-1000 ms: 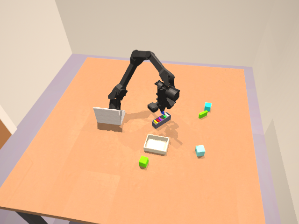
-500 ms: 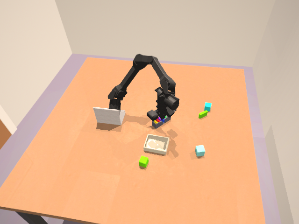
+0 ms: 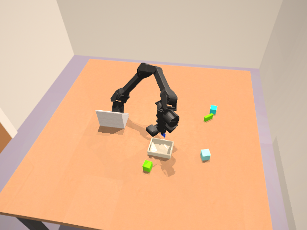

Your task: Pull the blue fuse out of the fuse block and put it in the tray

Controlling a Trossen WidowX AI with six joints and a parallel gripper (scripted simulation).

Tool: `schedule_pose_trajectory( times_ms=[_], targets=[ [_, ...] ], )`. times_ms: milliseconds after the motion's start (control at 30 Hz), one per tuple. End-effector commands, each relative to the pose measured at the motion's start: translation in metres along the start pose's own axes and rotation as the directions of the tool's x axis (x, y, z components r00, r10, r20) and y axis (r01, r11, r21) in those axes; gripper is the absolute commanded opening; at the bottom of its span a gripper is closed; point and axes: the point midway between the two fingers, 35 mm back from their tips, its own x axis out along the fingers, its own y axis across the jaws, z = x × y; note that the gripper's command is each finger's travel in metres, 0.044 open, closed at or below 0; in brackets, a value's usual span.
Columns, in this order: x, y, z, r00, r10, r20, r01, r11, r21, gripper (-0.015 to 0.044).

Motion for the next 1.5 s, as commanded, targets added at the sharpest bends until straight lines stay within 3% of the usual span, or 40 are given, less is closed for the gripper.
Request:
schedule_pose_trajectory(
  times_ms=[0,1267,1467],
  targets=[
    [0.003,-0.025,0.013,1.000,-0.001,-0.004,0.001,1.000,-0.004,0.0000],
    [0.044,-0.032,0.016,1.000,0.001,-0.005,-0.001,1.000,-0.005,0.0000],
    [0.041,-0.032,0.018,1.000,-0.002,0.000,0.002,1.000,-0.011,0.0157]
  ],
)
